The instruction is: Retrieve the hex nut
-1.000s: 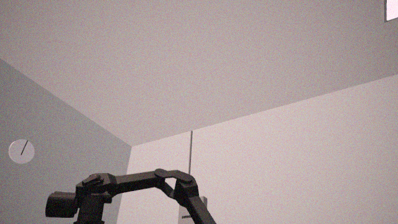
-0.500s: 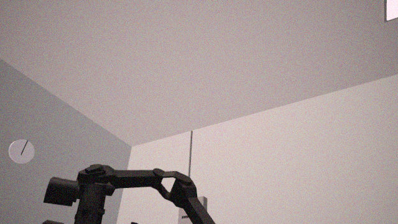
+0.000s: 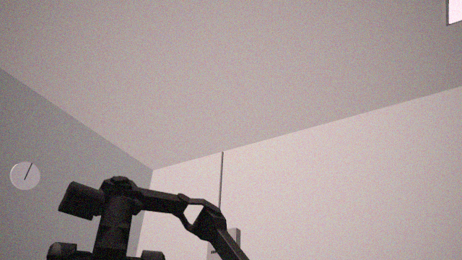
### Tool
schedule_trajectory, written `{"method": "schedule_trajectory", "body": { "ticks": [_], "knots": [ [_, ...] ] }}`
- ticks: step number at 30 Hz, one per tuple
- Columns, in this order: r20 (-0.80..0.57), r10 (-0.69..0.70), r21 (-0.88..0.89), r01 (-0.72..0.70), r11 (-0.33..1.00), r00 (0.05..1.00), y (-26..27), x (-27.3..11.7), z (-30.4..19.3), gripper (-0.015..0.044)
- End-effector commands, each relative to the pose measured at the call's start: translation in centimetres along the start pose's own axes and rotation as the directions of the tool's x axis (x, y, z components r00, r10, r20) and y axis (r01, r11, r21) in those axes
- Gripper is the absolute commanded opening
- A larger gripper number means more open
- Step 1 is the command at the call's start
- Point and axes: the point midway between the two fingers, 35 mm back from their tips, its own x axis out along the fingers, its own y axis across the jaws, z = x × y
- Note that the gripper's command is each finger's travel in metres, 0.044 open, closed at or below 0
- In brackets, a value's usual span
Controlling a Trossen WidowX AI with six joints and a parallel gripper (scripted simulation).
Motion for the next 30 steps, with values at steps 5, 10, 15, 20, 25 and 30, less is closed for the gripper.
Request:
{"method": "schedule_trajectory", "body": {
  "ticks": [5, 10, 15, 20, 25, 30],
  "knots": [
    [-0.018, -0.001, 0.144, 0.004, 0.990, 1.000, -1.1, 0.1, -3.3, 0.0000],
    [-0.033, 0.004, 0.242, 0.005, 0.970, 0.999, -2.0, -0.2, -5.4, 0.0000],
    [-0.047, 0.009, 0.334, 0.008, 0.942, 0.999, -2.9, -0.5, -7.3, 0.0000],
    [-0.049, 0.009, 0.347, 0.009, 0.938, 0.999, -3.0, -0.2, -7.5, 0.0000],
    [-0.051, 0.005, 0.349, 0.013, 0.937, 0.999, -2.5, 2.4, -7.4, 0.0000],
    [-0.051, 0.003, 0.349, 0.015, 0.937, 0.999, -2.1, 6.0, -6.8, 0.0000]
  ]
}}
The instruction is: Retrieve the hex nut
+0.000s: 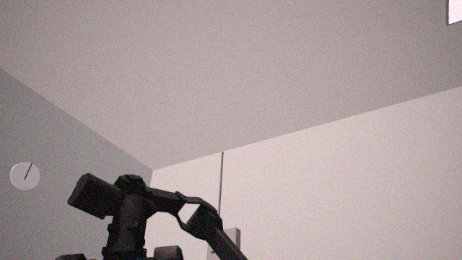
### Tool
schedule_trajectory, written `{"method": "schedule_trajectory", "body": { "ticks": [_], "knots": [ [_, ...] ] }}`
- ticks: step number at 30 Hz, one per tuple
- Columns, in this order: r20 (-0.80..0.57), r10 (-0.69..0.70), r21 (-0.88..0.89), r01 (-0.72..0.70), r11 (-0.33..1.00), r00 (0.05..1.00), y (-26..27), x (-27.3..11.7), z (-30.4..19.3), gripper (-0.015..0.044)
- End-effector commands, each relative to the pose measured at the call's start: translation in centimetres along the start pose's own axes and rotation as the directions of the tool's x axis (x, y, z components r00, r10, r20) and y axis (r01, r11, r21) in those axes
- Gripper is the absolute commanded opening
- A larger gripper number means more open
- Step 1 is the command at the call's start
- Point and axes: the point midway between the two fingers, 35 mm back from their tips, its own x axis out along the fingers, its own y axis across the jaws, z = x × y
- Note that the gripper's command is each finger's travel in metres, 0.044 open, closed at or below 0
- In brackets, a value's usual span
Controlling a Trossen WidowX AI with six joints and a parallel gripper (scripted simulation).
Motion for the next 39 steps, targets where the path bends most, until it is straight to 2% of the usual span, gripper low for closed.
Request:
{"method": "schedule_trajectory", "body": {
  "ticks": [1, 14, 39],
  "knots": [
    [0.004, -0.014, -0.008, 0.014, 1.000, 1.000, 0.1, 2.6, 0.5, 0.0000],
    [0.005, 0.001, -0.011, -0.001, 1.000, 1.000, 0.8, 10.4, 3.9, 0.0000],
    [0.003, 0.002, -0.008, -0.002, 1.000, 1.000, 0.9, 10.8, 2.5, 0.0000]
  ]
}}
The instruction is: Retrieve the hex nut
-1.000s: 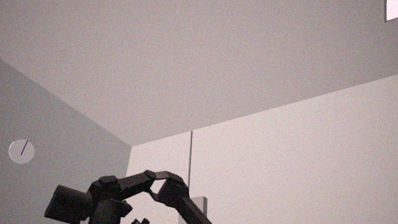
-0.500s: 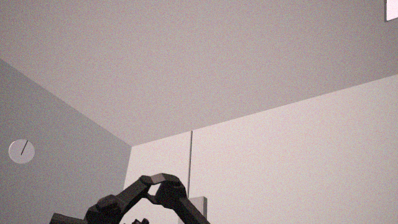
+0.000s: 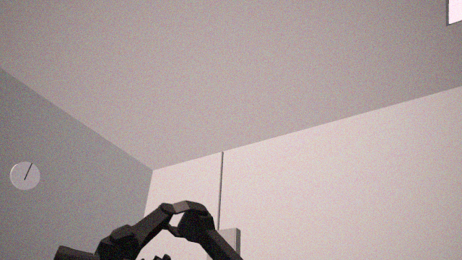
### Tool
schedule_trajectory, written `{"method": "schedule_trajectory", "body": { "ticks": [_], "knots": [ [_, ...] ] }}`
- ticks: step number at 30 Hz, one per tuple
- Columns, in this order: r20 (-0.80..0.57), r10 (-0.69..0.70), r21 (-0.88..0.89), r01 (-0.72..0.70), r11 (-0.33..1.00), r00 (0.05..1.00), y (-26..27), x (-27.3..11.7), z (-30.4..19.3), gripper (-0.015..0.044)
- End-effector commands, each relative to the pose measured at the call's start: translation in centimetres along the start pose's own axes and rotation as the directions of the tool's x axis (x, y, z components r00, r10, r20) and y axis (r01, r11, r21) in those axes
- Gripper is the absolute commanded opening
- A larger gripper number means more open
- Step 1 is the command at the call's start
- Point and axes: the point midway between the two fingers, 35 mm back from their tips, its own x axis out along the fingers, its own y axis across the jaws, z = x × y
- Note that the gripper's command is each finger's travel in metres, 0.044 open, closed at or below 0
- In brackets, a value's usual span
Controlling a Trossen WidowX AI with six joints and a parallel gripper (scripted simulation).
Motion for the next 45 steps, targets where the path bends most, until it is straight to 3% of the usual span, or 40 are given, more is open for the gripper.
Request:
{"method": "schedule_trajectory", "body": {
  "ticks": [1, 45],
  "knots": [
    [-0.001, 0.002, 0.004, -0.002, 1.000, 1.000, 0.1, 0.2, -0.4, 0.0000],
    [-0.002, 0.002, 0.006, -0.002, 1.000, 1.000, 0.3, 1.1, -3.5, 0.0000]
  ]
}}
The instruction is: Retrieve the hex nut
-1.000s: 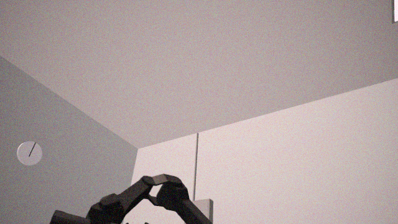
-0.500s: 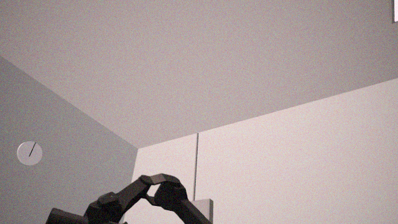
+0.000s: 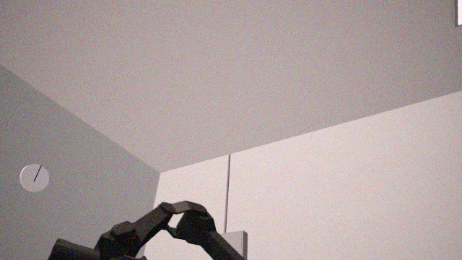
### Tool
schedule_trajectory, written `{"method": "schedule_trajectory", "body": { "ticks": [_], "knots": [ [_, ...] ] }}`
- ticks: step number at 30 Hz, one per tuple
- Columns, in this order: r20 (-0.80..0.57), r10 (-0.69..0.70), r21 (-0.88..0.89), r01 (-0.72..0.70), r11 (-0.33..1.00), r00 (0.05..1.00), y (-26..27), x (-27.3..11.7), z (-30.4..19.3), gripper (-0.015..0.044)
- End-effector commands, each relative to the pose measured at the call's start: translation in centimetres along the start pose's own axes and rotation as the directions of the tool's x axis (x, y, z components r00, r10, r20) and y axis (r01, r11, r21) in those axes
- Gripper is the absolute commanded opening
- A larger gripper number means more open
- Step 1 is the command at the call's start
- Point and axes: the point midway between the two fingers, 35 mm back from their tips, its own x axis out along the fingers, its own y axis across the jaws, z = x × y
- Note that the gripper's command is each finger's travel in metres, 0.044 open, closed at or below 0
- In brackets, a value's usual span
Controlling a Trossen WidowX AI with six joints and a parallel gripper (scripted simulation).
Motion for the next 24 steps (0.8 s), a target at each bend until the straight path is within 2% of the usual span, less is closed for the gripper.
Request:
{"method": "schedule_trajectory", "body": {
  "ticks": [1, 24],
  "knots": [
    [0.002, 0.002, 0.003, -0.002, 1.000, 1.000, 0.1, 0.2, -0.3, 0.0000],
    [0.001, 0.002, 0.003, -0.002, 1.000, 1.000, 0.1, 0.7, -2.0, 0.0000]
  ]
}}
